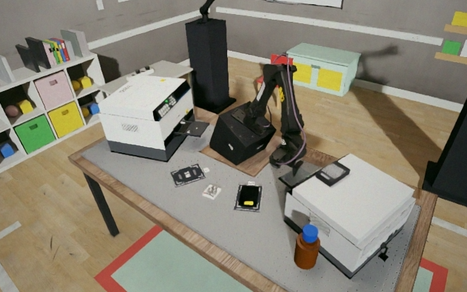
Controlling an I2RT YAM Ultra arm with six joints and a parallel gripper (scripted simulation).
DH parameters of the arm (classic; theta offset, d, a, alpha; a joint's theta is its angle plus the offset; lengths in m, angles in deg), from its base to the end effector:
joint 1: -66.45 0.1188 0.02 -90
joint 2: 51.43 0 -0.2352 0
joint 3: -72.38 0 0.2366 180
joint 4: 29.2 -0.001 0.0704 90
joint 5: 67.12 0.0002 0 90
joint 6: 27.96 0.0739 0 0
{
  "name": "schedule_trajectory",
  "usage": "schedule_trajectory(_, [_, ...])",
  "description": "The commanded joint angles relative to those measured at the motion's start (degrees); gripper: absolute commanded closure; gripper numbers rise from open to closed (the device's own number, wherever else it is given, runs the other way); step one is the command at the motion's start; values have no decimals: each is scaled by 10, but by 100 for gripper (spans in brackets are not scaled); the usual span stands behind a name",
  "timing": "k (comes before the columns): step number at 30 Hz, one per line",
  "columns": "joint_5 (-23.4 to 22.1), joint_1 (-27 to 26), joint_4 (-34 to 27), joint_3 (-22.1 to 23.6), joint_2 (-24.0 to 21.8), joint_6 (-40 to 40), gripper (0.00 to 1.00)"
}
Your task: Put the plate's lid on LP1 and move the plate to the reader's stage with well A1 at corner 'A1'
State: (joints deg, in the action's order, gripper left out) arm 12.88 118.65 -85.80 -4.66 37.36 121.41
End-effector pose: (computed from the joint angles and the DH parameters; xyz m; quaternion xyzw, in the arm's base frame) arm 0.1725 0.2450 0.1726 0.0448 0.9776 0.2029 0.0344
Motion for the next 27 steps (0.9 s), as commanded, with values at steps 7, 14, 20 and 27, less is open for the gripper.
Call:
schedule_trajectory(7, [35,65,-33,-27,-50,138,0])
schedule_trajectory(14, [47,100,-45,-31,-67,221,0])
schedule_trajectory(20, [64,142,-63,-40,-84,286,0])
schedule_trajectory(27, [65,140,-60,-32,-71,286,0])
